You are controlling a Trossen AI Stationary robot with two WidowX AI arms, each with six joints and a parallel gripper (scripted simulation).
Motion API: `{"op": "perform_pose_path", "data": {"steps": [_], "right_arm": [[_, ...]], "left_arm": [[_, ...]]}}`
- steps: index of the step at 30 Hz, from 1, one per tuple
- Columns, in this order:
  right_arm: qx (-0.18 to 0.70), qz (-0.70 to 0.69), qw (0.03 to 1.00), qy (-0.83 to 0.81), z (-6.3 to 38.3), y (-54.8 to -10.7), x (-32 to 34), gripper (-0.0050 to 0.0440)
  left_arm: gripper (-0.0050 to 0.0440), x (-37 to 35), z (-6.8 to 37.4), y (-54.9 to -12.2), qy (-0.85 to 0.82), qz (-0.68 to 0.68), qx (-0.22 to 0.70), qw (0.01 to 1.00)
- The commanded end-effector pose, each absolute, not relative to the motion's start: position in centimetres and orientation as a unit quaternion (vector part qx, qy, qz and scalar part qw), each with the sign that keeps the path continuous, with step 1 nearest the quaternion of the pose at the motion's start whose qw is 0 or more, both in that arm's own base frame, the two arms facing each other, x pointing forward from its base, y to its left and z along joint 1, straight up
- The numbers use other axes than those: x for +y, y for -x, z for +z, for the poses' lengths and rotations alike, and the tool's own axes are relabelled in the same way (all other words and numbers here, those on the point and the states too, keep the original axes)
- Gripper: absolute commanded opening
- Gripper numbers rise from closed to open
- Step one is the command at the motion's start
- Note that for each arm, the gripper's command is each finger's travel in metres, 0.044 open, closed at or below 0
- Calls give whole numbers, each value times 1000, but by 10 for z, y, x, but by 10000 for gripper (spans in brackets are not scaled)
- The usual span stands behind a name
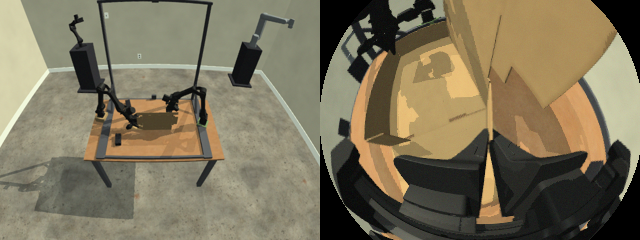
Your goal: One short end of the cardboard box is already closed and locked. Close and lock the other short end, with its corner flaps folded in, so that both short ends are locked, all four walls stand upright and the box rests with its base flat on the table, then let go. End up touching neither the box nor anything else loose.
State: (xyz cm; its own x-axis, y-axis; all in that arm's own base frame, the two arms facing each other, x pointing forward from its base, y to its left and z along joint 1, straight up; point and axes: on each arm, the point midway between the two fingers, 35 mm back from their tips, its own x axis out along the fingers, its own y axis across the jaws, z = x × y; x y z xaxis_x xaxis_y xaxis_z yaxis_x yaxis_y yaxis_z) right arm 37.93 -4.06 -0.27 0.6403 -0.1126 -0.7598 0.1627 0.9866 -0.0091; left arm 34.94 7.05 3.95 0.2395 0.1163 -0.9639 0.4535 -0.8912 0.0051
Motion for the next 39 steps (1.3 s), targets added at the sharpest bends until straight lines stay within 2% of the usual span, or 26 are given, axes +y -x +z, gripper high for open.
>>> {"op": "perform_pose_path", "data": {"steps": [1, 27, 39], "right_arm": [[407, -76, 910, -33, 4, -386, -37, 0], [424, -182, 882, -90, 4, -390, -26, 0], [424, -182, 882, -91, 4, -391, -23, 0]], "left_arm": [[5, 71, 43, -352, -778, -584, 182, 143], [5, 71, 43, -352, -778, -584, 182, 143], [5, 71, 43, -352, -778, -584, 182, 143]]}}
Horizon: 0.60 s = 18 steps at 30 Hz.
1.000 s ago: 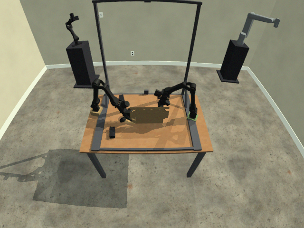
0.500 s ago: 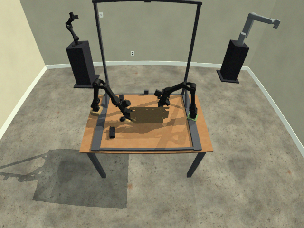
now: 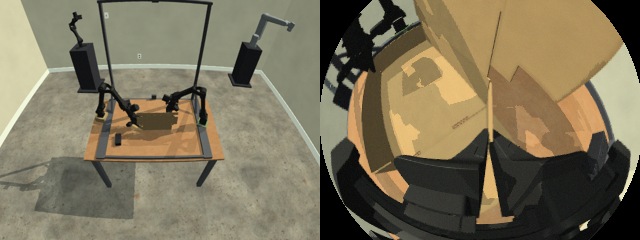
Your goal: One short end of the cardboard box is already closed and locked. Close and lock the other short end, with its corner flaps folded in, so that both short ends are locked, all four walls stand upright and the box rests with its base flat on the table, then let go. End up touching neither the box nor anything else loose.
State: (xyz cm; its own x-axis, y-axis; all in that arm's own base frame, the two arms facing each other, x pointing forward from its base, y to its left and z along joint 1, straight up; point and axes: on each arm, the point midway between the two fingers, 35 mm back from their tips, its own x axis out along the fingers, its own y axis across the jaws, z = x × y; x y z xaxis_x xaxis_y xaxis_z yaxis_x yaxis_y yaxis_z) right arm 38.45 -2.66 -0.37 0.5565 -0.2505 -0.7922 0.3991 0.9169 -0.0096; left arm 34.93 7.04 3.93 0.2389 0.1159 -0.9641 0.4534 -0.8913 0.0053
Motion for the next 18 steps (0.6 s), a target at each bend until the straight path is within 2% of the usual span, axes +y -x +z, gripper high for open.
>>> {"op": "perform_pose_path", "data": {"steps": [1, 7, 18], "right_arm": [[424, -182, 882, -91, 4, -391, -23, 0], [431, -232, 864, -121, 5, -394, -20, 0], [430, -233, 864, -121, 5, -396, -18, 0]], "left_arm": [[5, 71, 43, -352, -778, -584, 182, 143], [5, 71, 43, -352, -778, -584, 182, 143], [5, 71, 43, -352, -778, -584, 182, 143]]}}
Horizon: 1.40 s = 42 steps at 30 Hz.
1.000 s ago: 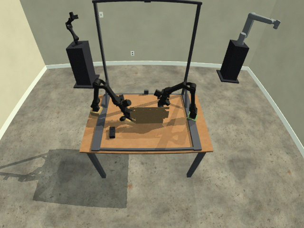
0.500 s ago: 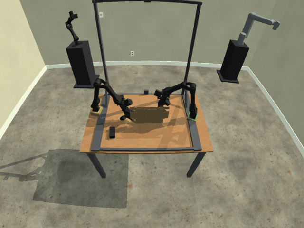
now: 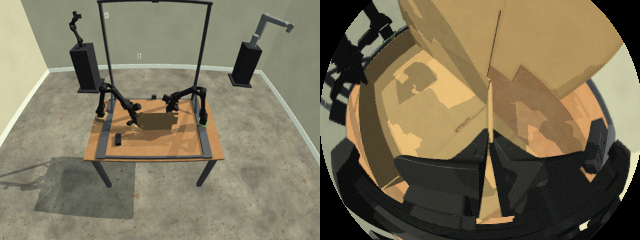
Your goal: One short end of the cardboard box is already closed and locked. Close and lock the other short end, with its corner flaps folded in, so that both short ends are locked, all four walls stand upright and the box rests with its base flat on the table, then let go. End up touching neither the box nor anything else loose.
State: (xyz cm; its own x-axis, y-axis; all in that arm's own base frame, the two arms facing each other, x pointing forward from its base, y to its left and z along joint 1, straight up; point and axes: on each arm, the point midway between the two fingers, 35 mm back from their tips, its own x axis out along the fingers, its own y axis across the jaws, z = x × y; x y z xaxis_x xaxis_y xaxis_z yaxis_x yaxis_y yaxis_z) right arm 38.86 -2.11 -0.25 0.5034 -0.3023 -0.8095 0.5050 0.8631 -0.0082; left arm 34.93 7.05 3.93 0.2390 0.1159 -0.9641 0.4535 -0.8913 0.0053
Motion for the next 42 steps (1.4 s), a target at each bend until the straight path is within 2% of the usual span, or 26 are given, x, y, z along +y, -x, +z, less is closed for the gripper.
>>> {"op": "perform_pose_path", "data": {"steps": [1, 7, 42], "right_arm": [[430, -233, 864, -121, 5, -396, -18, 0], [435, -278, 843, -151, 6, -399, -15, 0], [438, -350, 803, -202, 7, -409, -9, 0]], "left_arm": [[5, 71, 43, -352, -778, -584, 182, 143], [5, 71, 43, -352, -778, -584, 182, 143], [5, 71, 43, -352, -778, -584, 182, 143]]}}
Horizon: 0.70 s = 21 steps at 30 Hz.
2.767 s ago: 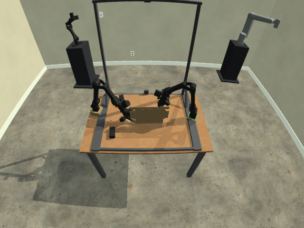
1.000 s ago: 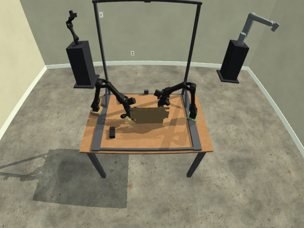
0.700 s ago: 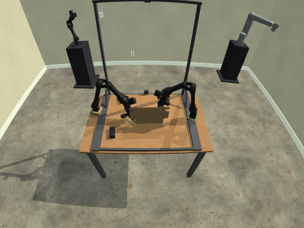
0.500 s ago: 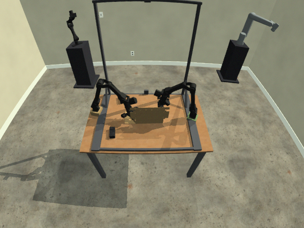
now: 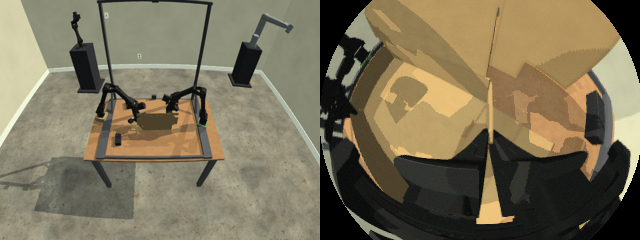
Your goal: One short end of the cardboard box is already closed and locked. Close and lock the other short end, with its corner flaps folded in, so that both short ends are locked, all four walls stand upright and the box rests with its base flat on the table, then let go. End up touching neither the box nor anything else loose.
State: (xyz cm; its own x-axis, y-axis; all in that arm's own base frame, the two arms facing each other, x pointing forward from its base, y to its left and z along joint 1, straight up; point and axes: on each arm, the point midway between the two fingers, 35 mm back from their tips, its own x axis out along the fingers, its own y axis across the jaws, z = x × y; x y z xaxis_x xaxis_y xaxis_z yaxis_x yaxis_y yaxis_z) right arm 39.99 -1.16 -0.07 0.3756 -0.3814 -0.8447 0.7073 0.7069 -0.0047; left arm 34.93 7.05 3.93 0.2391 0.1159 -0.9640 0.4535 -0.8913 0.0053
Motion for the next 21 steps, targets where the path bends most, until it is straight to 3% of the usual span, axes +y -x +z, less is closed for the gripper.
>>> {"op": "perform_pose_path", "data": {"steps": [1, 21], "right_arm": [[438, -362, 795, -211, 8, -410, -8, 0], [436, -393, 774, -237, 8, -415, -6, 0]], "left_arm": [[5, 71, 43, -352, -778, -584, 182, 143], [5, 71, 43, -352, -778, -583, 182, 143]]}}
